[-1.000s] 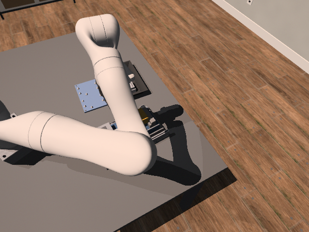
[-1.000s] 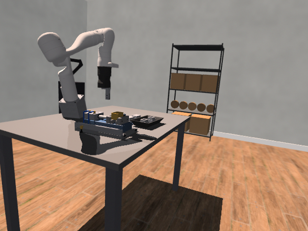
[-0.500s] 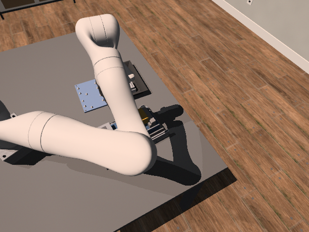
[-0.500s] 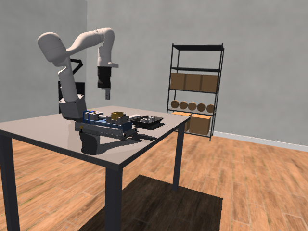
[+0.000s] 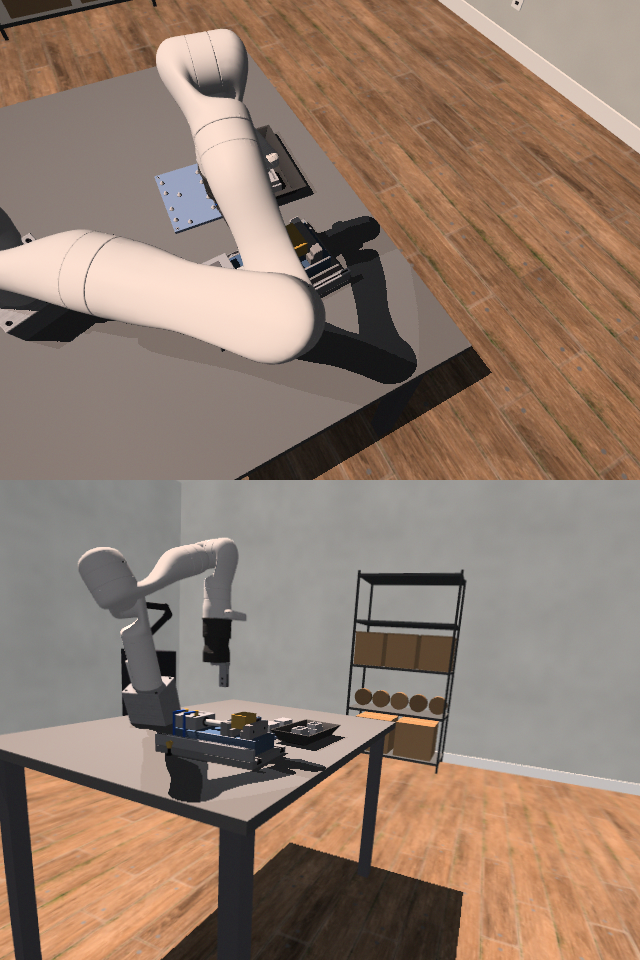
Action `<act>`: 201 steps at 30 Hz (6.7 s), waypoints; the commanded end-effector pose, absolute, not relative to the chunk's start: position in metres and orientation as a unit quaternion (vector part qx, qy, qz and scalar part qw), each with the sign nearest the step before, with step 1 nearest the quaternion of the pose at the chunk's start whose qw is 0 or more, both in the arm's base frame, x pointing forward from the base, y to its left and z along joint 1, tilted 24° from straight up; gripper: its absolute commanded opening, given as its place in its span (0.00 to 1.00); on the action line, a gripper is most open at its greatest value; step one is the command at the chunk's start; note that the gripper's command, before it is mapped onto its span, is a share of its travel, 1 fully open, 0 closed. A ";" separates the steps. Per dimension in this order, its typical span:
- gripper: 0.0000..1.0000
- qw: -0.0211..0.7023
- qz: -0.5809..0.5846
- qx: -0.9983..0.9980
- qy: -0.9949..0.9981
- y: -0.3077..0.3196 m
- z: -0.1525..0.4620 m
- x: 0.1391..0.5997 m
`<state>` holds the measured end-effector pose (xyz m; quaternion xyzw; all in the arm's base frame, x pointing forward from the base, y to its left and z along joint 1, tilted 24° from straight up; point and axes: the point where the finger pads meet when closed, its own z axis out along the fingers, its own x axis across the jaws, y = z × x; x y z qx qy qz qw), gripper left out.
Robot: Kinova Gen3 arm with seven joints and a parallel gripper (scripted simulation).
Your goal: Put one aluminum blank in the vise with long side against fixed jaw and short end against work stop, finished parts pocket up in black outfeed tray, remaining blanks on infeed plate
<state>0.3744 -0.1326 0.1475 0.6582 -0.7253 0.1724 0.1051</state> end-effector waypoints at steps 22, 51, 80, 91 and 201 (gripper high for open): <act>0.00 0.097 0.177 0.621 -0.757 -0.136 0.151 0.379; 0.00 0.005 0.199 0.207 -0.958 -0.147 0.160 0.429; 0.00 -0.045 0.197 -0.042 -0.979 -0.147 0.161 0.447; 1.00 -0.045 0.197 -0.044 -0.978 -0.147 0.161 0.447; 1.00 -0.045 0.197 -0.044 -0.978 -0.171 0.104 0.451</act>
